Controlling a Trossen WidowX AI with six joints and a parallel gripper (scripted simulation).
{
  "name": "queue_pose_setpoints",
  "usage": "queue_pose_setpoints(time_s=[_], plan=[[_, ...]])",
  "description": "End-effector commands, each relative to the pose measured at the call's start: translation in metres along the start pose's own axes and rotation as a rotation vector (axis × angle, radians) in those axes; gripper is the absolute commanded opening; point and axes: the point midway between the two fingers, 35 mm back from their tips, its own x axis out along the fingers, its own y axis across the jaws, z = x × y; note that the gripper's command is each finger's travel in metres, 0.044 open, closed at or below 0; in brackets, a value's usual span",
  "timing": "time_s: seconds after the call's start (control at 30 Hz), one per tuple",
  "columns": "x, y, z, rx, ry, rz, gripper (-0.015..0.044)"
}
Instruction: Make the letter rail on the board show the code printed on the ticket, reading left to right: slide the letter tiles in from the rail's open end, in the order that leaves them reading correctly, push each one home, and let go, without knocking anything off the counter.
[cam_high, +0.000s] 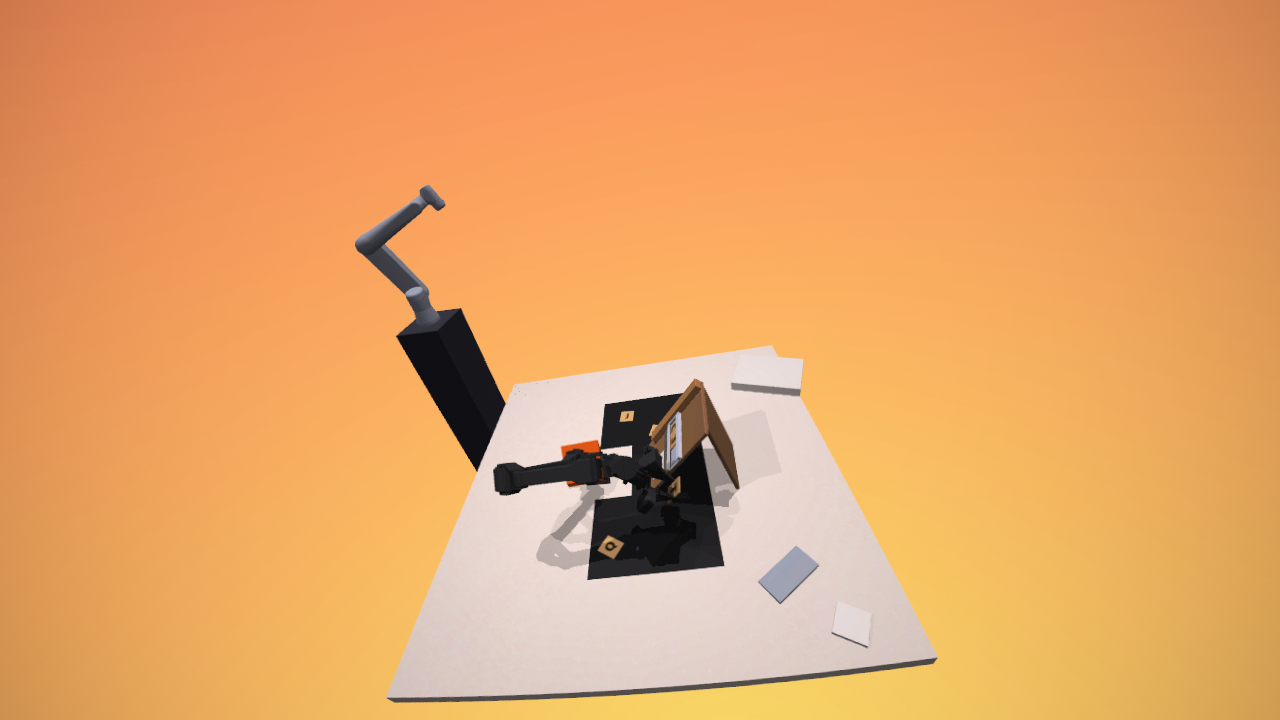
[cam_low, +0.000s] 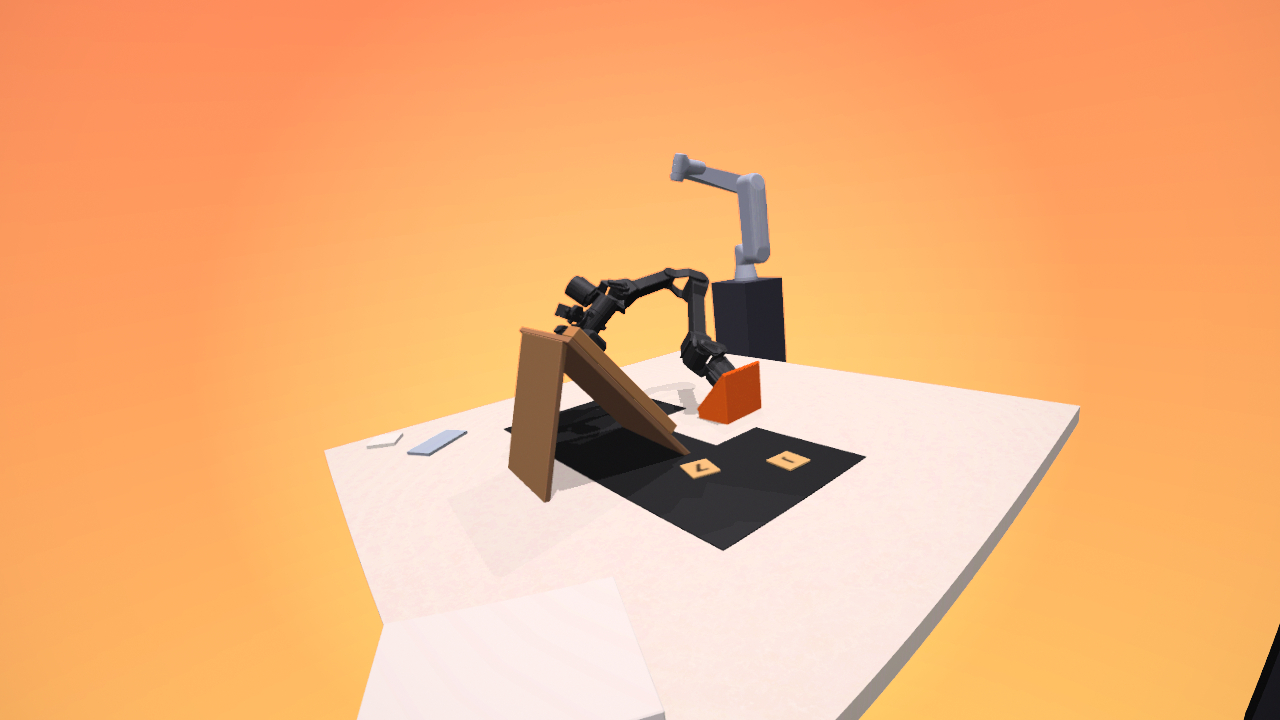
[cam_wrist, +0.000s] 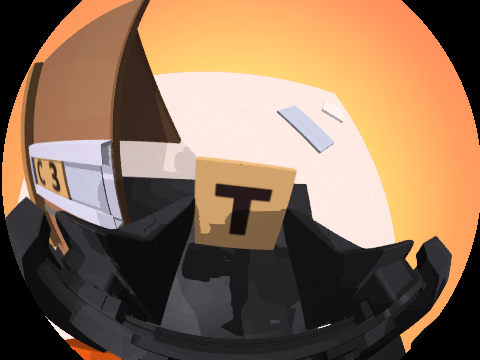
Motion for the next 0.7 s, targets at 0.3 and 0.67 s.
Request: queue_pose_setpoints(time_s=[0.3,0.67], plan=[[0.0,0.006,0.0,-0.006,-0.006,0.003,0.0],[0.0,0.012,0.0,-0.006,-0.005,0.004,0.0]])
